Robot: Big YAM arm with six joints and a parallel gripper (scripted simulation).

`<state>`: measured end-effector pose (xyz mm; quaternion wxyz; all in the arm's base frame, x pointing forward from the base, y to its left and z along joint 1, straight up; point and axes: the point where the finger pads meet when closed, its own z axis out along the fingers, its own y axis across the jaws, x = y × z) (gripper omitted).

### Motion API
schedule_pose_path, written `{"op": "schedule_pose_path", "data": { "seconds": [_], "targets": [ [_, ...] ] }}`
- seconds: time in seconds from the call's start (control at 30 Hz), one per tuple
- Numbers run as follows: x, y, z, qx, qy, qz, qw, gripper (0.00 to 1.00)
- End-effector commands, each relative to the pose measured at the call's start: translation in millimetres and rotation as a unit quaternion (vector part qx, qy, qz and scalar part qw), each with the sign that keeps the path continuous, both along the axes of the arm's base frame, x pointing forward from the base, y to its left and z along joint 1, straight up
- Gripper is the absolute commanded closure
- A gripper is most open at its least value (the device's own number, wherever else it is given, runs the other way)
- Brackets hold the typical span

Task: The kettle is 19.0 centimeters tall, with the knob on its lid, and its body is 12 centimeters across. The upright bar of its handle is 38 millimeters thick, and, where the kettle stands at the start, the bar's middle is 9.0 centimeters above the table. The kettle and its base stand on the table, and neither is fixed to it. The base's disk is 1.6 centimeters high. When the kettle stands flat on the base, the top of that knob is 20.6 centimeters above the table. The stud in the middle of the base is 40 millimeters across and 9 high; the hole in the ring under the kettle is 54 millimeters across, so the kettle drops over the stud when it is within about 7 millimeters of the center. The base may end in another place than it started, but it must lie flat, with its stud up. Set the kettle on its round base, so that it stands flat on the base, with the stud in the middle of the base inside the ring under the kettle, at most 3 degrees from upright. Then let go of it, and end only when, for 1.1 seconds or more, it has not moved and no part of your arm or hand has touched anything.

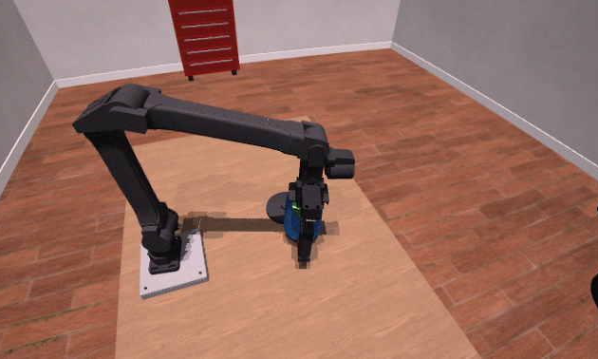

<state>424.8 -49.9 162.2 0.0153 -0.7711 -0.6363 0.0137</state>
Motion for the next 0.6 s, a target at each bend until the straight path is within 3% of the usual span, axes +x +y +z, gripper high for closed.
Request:
{"op": "schedule_pose_path", "data": {
  "seconds": [0.0, 0.1, 0.13, 0.2, 0.27, 0.37, 0.5, 0.57],
  "targets": [
    [1.0, 15, 25, -0.003, -0.033, -0.009, 0.999, 1.00],
    [0.4, 18, 25, -0.003, -0.034, -0.009, 0.999, 1.00],
    [18.2, 21, 48, -0.004, -0.063, -0.009, 0.998, 1.00],
    [16.1, 28, 46, -0.004, -0.062, -0.009, 0.998, 1.00],
    [-3.6, 36, 24, -0.002, -0.034, -0.009, 0.999, 1.00],
    [3.9, 46, 36, -0.002, -0.049, -0.009, 0.999, 1.00],
    [-7.7, 59, 25, -0.001, -0.036, -0.009, 0.999, 1.00],
    [3.4, 65, 40, 0.000, -0.055, -0.009, 0.998, 1.00]
  ]
}}
